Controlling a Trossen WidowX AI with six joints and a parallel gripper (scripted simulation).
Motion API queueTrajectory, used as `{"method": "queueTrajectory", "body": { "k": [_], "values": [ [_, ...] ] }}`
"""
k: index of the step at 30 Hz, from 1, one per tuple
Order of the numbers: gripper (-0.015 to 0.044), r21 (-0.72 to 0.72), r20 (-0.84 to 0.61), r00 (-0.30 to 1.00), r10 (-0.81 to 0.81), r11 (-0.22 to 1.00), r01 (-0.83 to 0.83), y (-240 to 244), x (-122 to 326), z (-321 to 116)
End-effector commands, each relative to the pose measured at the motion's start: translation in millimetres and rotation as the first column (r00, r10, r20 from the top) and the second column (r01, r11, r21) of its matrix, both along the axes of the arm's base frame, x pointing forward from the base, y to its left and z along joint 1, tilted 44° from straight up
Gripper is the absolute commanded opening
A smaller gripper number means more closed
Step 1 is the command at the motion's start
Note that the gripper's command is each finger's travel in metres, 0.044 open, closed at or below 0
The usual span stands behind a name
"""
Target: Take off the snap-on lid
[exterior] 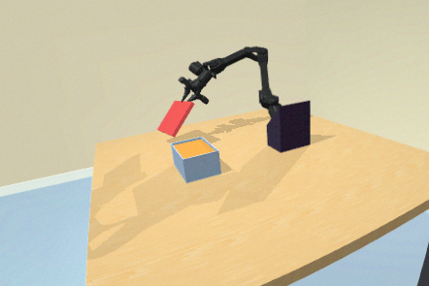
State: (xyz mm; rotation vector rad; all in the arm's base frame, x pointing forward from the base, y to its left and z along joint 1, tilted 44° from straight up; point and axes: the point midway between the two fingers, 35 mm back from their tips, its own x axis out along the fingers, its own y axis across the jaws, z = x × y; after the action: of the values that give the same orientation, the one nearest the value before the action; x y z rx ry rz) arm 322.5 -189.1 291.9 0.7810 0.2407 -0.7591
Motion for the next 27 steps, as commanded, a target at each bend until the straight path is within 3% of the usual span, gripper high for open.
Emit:
{"method": "queueTrajectory", "body": {
  "k": [1,27],
  "values": [
    [0.0000,0.002,0.003,1.000,0.015,1.000,-0.015,0,2,-3],
    [0.0000,0.000,0.002,1.000,0.015,1.000,-0.015,-14,0,-18]
  ]
}}
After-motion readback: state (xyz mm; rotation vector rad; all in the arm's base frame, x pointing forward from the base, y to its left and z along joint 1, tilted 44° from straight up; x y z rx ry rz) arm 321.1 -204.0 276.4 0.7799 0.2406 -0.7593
